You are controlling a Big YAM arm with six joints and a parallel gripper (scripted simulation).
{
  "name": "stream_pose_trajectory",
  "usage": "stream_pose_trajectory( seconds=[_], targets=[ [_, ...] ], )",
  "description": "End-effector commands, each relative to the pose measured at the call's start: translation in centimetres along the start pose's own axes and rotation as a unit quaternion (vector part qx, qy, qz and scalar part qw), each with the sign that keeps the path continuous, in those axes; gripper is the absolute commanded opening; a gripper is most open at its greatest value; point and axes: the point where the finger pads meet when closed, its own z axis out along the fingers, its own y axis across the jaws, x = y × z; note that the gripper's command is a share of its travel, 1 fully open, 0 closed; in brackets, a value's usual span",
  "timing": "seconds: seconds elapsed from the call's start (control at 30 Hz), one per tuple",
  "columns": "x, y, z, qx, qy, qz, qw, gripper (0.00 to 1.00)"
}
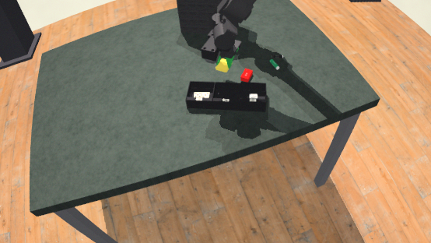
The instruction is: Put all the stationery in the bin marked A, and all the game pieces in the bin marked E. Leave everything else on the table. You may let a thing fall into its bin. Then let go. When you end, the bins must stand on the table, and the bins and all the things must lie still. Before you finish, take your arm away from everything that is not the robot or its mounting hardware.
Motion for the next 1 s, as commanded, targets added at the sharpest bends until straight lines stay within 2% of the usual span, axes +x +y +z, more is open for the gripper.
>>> stream_pose_trajectory(
  seconds=[0.0,0.13,0.2,0.23,0.37,0.4,0.7,0.8,0.97],
  targets=[
    [-0.5,0.3,-0.4,-0.003,-0.006,-0.002,1.0,0.33],
    [0.1,1.0,-0.5,-0.002,-0.001,-0.005,1.0,0.33],
    [-0.5,0.4,-0.4,-0.003,-0.006,-0.002,1.0,0.33],
    [-0.6,0.2,-1.5,-0.004,-0.01,0.0,1.0,0.33],
    [-0.6,0.1,-1.9,-0.005,-0.01,0.0,1.0,0.33],
    [-0.9,1.9,-1.3,-0.005,-0.007,-0.007,1.0,0.33],
    [-2.6,6.0,-1.4,-0.005,-0.009,-0.008,1.0,0.33],
    [-3.4,7.8,-1.5,-0.005,-0.01,-0.095,0.995,0.33],
    [-4.5,10.5,-1.4,-0.004,-0.008,-0.165,0.986,0.33]
  ],
)
